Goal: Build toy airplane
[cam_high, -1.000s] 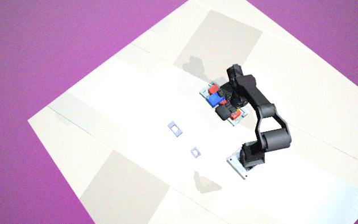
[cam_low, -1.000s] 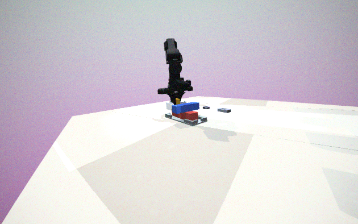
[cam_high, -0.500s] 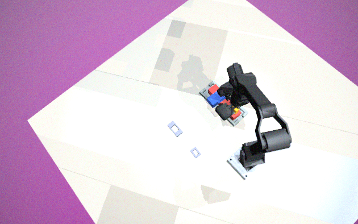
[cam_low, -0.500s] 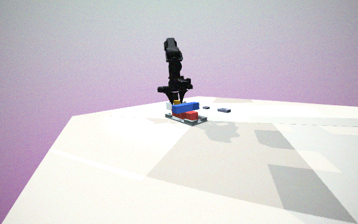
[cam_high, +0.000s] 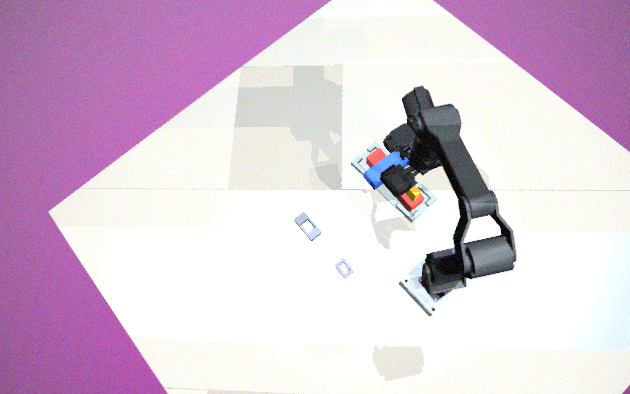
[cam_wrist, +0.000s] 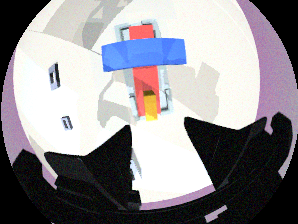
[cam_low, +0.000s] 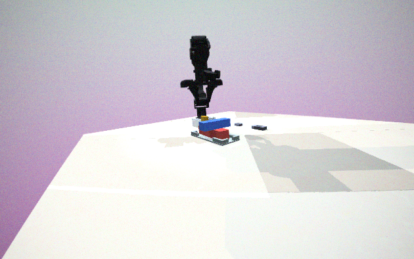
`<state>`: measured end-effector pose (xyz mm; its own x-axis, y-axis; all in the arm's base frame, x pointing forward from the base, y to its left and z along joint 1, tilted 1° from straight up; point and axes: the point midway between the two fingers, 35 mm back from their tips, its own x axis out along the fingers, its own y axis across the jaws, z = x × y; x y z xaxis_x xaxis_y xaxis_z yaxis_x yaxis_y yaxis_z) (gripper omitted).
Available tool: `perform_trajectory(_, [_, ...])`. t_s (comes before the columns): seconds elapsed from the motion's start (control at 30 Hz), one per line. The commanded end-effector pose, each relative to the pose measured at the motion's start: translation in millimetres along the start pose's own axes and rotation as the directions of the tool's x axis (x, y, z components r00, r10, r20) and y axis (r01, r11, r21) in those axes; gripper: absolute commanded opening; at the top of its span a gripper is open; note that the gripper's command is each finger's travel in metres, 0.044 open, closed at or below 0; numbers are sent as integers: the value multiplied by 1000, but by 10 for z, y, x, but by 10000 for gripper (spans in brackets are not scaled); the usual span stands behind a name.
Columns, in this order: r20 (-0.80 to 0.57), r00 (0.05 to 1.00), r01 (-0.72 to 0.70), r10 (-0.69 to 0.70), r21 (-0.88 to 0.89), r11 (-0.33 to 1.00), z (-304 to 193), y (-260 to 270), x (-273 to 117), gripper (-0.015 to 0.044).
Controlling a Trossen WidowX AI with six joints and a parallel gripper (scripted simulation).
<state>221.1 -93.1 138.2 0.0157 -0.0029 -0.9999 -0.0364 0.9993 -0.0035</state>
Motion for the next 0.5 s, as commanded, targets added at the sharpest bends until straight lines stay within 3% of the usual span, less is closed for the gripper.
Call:
perform_trajectory(0.0, [-4, 1000, 3, -3, 1, 1000, -3, -5, -4, 260])
perform_trajectory(0.47, [-3, 1000, 3, -3, 1, 1000, 8, 6, -4, 260])
